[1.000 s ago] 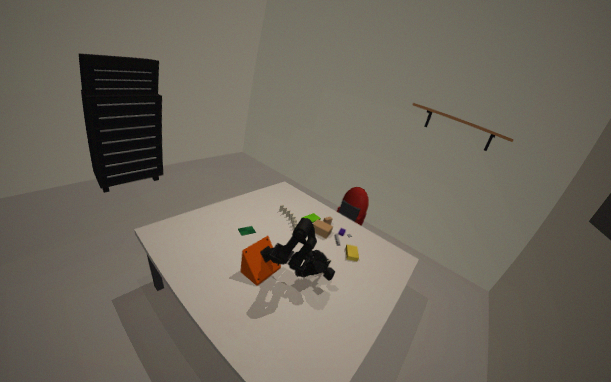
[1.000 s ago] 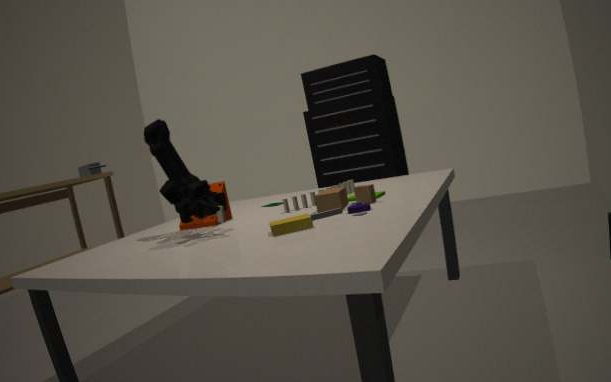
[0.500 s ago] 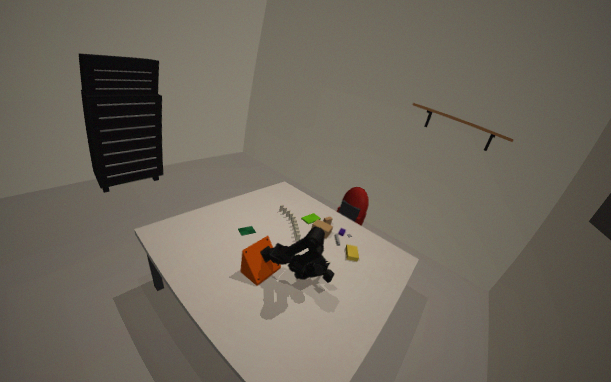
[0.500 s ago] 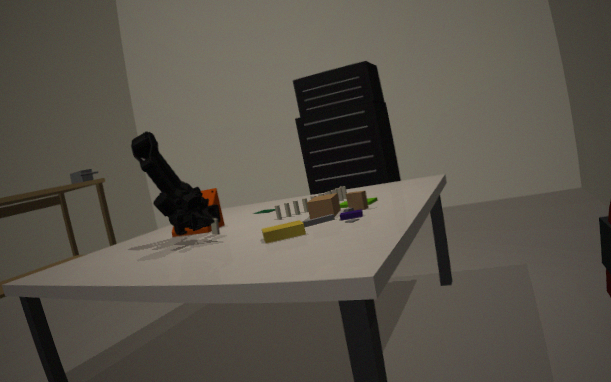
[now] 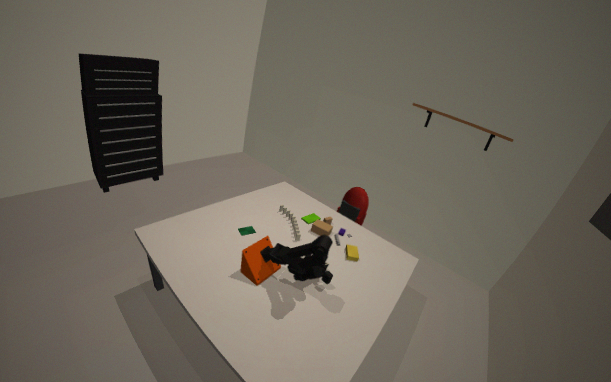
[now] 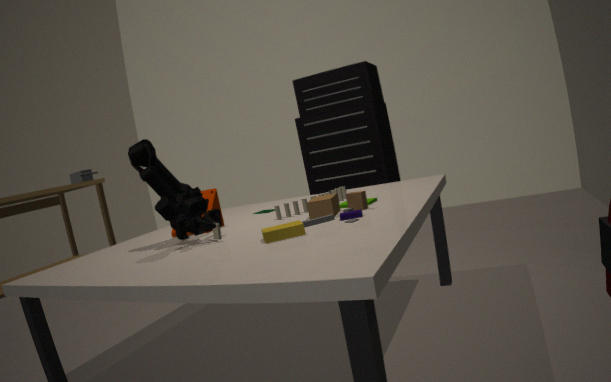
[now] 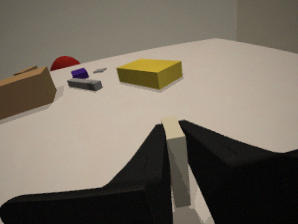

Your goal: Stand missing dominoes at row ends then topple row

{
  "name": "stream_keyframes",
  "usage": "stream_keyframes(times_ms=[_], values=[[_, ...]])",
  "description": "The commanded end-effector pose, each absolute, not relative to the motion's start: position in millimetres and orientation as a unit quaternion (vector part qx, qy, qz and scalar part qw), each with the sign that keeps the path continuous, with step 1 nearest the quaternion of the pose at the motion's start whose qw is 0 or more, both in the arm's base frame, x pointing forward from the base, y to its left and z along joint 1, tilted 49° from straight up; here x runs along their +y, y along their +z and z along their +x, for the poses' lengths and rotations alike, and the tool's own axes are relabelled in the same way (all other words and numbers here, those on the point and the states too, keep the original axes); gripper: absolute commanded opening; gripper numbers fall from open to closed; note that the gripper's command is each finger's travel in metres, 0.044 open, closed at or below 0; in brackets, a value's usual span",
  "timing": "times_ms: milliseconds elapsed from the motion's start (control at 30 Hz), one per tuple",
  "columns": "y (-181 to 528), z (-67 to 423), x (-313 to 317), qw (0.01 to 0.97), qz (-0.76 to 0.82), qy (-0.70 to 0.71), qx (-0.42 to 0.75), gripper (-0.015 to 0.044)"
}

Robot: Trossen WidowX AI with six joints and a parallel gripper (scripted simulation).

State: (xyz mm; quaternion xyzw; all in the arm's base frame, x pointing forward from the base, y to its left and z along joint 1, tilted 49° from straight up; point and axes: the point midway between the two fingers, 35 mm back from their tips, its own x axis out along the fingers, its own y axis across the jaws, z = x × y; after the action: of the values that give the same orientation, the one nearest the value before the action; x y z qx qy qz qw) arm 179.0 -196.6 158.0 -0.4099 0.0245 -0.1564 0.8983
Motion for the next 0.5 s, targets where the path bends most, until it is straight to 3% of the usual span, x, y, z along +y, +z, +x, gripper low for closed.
stream_keyframes(times_ms=[0,200,467], values=[[156.4,179.6,-197.6,0.898,-0.411,-0.153,0.025,0.0027],[156.4,179.6,-197.6,0.898,-0.411,-0.153,0.025,0.0027],[156.4,179.6,-197.6,0.898,-0.411,-0.153,0.025,0.0237]])
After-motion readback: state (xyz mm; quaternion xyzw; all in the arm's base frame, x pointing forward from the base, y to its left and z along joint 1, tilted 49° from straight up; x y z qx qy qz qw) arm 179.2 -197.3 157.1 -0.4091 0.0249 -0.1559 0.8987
